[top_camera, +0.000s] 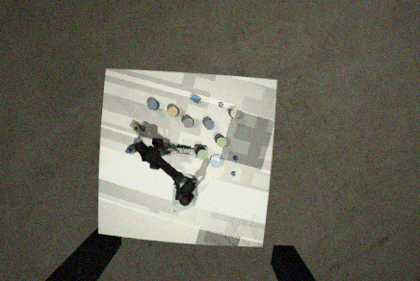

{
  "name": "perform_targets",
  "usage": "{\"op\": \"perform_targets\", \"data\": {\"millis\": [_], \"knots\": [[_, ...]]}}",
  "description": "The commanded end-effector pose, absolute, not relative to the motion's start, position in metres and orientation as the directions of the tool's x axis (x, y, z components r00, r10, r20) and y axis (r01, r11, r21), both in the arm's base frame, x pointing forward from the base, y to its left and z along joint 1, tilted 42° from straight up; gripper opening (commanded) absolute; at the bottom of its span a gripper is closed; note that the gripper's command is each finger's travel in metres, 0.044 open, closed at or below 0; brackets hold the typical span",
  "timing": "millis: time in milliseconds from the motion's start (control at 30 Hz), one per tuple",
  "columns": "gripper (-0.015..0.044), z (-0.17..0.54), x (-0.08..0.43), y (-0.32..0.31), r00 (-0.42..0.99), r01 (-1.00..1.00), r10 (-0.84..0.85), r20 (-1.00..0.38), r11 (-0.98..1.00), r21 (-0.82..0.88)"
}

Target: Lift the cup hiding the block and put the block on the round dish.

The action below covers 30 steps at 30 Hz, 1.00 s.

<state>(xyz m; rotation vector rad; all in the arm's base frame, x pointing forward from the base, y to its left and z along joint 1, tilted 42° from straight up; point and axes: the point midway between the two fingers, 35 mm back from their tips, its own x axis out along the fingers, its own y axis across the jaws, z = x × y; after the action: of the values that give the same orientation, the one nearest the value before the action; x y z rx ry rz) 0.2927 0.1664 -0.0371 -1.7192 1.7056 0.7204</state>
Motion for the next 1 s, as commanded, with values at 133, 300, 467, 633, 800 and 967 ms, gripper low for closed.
{"op": "perform_targets", "data": {"millis": [133, 300, 467, 633, 800, 967], "knots": [[0.0, -0.0255, 0.2924, 0.177, 0.038, -0.998, -0.658, -0.752, 0.01, -0.059], [0.0, -0.0309, 0.2914, 0.1712, 0.026, -0.999, -0.669, -0.742, 0.01, -0.044], [0.0, -0.0309, 0.2914, 0.1712, 0.026, -0.999, -0.669, -0.742, 0.01, -0.044], [0.0, -0.0309, 0.2914, 0.1712, 0.026, -0.999, -0.669, -0.742, 0.01, -0.044], [0.0, -0.0309, 0.2914, 0.1712, 0.026, -0.999, -0.669, -0.742, 0.01, -0.044], [0.0, -0.0309, 0.2914, 0.1712, 0.026, -0.999, -0.669, -0.742, 0.01, -0.044]]}}
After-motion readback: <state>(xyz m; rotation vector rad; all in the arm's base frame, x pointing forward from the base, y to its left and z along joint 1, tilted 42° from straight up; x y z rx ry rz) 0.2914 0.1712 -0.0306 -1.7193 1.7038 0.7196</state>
